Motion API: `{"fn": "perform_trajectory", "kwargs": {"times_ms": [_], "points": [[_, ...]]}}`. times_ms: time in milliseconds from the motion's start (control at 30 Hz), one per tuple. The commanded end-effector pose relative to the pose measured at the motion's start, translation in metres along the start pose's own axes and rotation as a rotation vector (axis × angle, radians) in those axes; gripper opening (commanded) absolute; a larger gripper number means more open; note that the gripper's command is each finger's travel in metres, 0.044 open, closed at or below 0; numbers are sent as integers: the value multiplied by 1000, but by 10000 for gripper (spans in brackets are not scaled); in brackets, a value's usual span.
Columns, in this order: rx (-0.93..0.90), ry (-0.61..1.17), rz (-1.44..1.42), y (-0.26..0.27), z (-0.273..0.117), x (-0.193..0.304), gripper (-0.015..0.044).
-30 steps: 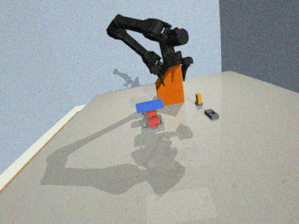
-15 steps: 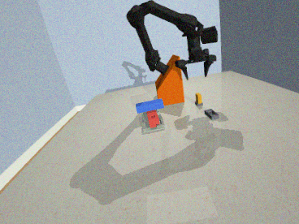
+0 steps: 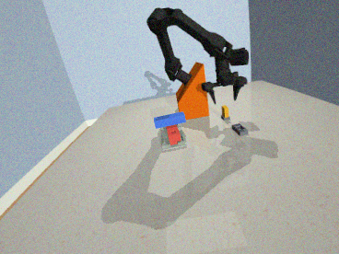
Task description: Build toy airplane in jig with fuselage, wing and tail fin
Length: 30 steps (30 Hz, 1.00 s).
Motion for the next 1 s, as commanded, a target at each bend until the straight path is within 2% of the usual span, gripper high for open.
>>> {"fn": "perform_trajectory", "kwargs": {"times_ms": [0, 967], "points": [[6, 0, -10, -1, 7, 2, 440], [9, 0, -10, -2, 52, 2, 440]]}}
Point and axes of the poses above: the point midway between the two fingers, 35 mm back from their tips, its own z axis out along the fingers, its own y axis across the jaws, x = y × z, the point moved 7 cm from there along -z, back along the fingers
